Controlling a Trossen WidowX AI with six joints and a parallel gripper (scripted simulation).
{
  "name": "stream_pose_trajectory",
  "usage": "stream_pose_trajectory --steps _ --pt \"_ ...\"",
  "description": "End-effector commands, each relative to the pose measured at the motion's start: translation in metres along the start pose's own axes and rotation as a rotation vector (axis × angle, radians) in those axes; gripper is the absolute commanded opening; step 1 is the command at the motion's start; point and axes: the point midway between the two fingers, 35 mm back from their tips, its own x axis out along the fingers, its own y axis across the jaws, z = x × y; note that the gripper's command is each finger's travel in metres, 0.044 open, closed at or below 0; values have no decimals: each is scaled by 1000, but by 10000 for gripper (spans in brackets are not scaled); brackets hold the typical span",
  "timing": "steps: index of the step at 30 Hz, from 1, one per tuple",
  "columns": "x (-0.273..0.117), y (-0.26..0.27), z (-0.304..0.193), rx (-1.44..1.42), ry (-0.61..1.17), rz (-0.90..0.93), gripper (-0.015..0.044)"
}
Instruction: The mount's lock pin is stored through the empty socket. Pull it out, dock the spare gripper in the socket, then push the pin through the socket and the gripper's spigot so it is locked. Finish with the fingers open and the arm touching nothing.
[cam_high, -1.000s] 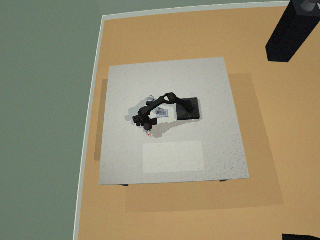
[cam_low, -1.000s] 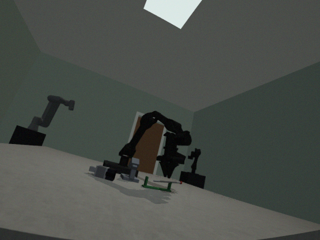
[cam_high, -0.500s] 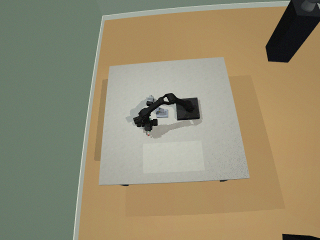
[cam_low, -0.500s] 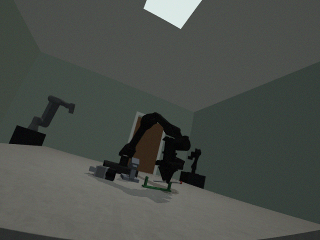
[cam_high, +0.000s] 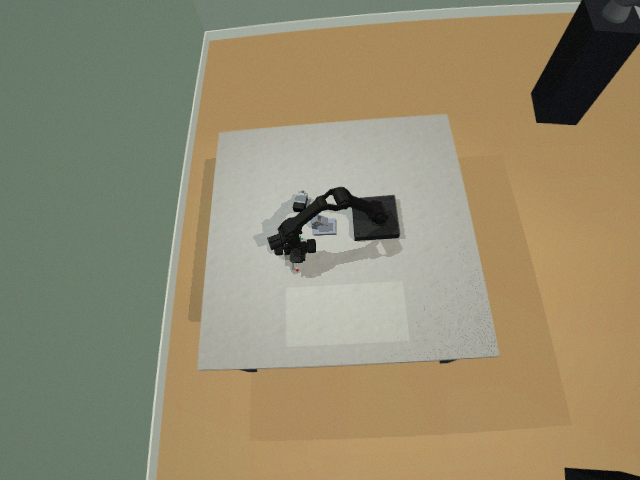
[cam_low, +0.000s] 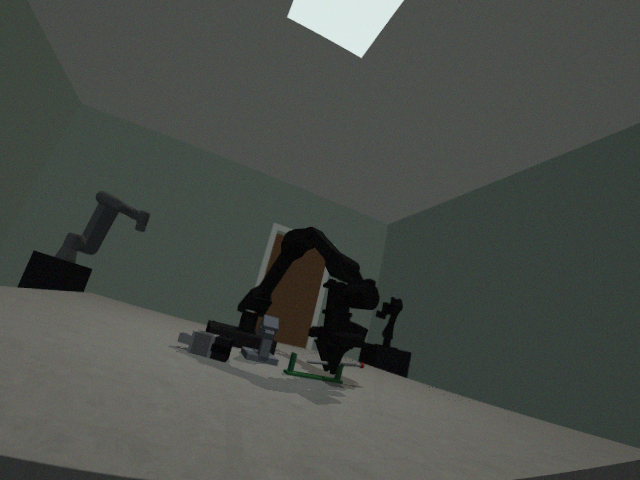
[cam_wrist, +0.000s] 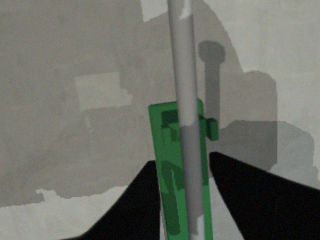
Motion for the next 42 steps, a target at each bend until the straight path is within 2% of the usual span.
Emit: stream_pose_trajectory --steps 1,3,7,32,42 --pt "1 0 0 -3 2 -2 75" --pt "1 0 0 -3 2 -2 23" --pt "1 0 0 -3 2 -2 0" --pt "-29 4 2 1 7 25 0" --pt "-25 5 -1 0 9 30 0"
